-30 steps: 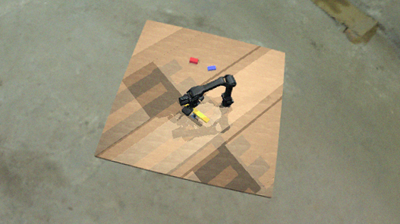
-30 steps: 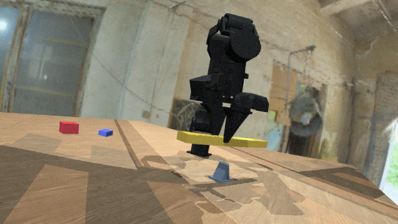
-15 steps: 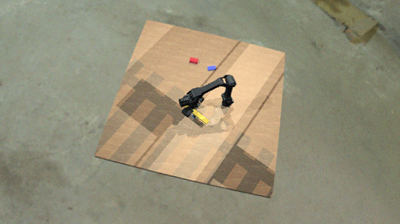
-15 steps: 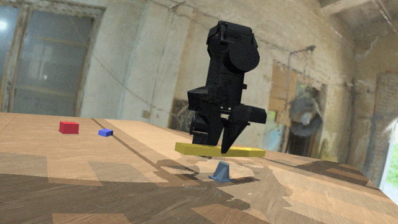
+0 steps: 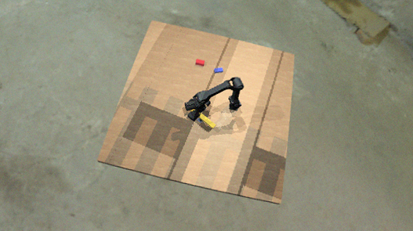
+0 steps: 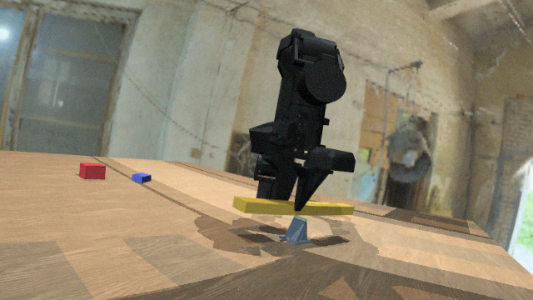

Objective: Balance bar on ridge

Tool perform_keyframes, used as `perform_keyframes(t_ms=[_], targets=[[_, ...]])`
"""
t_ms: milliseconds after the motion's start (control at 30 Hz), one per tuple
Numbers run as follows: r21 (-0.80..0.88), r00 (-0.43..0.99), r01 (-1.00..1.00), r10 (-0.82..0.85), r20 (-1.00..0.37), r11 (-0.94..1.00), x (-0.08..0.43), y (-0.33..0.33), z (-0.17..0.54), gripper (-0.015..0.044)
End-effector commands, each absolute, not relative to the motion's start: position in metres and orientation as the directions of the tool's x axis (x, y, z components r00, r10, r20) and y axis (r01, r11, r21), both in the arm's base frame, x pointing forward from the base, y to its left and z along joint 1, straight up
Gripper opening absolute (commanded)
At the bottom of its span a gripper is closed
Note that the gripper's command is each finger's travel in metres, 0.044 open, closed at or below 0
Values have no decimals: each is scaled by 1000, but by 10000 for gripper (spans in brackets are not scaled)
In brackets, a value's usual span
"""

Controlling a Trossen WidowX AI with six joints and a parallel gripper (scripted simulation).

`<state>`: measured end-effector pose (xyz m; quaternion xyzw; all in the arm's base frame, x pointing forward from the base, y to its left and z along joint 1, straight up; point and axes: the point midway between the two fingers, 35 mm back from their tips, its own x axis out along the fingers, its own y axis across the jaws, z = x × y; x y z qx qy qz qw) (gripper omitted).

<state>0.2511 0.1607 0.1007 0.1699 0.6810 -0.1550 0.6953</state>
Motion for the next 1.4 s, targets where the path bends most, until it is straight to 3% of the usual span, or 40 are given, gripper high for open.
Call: perform_keyframes(t_ms=[0, 1367], targets=[[24, 24, 447, 15, -1000, 894, 251, 160, 101, 0], [24, 24, 447, 15, -1000, 894, 251, 161, 98, 0]])
